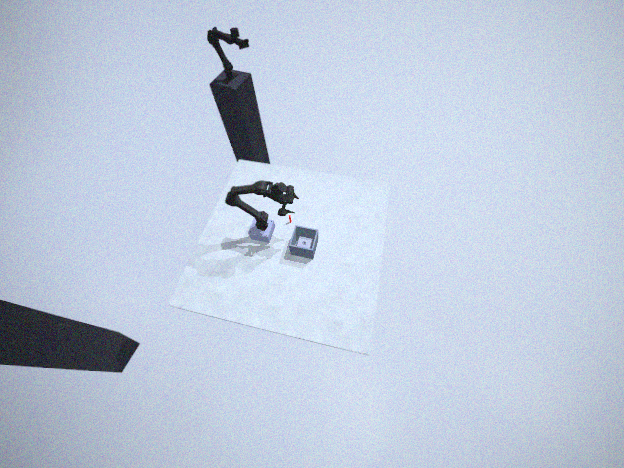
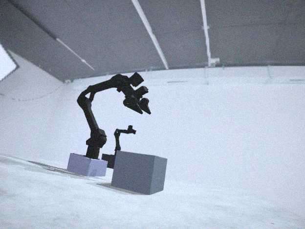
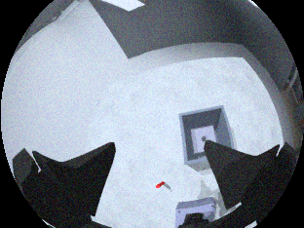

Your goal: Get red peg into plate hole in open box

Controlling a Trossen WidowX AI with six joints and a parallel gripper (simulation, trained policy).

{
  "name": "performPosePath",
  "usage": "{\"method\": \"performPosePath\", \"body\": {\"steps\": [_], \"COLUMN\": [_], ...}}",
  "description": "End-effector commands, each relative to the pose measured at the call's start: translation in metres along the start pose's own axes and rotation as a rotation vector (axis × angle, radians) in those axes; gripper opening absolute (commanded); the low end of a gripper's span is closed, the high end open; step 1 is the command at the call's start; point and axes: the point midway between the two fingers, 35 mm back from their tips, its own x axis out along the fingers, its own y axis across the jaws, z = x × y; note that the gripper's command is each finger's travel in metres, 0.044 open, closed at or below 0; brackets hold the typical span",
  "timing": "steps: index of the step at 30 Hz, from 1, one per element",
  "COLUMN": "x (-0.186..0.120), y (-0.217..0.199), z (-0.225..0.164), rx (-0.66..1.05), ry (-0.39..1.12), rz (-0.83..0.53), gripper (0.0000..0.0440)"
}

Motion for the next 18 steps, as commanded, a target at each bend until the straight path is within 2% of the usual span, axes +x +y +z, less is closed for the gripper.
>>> {"method": "performPosePath", "body": {"steps": [1, 9, 18], "x": [0.012, 0.031, 0.050], "y": [0.004, 0.011, 0.015], "z": [-0.013, -0.044, -0.079], "rx": [0.078, 0.260, 0.459], "ry": [0.086, 0.270, 0.460], "rz": [0.008, -0.015, -0.103], "gripper": [0.0440, 0.0440, 0.0440]}}
